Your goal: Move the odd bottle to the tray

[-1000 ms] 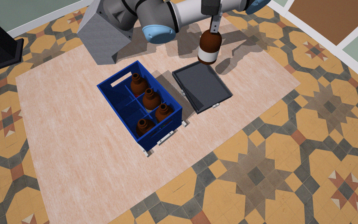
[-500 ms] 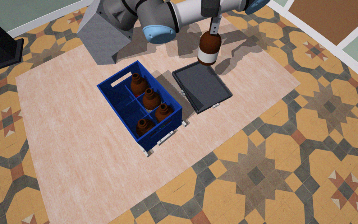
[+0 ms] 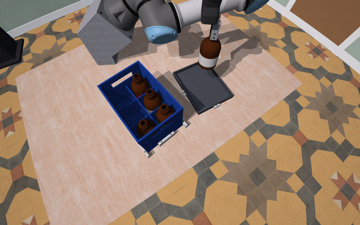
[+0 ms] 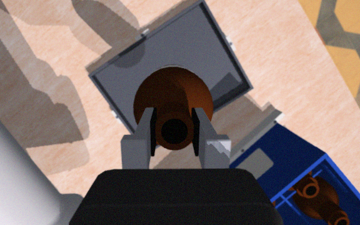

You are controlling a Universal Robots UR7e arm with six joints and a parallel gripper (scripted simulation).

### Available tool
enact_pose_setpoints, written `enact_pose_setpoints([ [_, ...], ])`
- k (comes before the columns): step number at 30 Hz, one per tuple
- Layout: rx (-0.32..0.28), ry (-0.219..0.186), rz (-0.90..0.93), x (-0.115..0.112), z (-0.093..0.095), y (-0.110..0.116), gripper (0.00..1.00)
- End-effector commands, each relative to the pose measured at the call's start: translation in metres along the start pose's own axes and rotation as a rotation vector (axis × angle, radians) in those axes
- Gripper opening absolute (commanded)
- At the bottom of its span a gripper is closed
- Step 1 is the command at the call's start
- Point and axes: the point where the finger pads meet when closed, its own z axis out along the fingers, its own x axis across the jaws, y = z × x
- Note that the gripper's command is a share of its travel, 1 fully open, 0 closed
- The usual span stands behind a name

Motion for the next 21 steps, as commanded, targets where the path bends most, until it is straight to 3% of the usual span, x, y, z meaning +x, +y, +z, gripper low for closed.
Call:
enact_pose_setpoints([
  [1,0.000,0.000,0.000,0.000,0.012,0.000,0.00],
  [21,0.000,0.000,0.000,0.000,0.061,0.000,0.00],
])
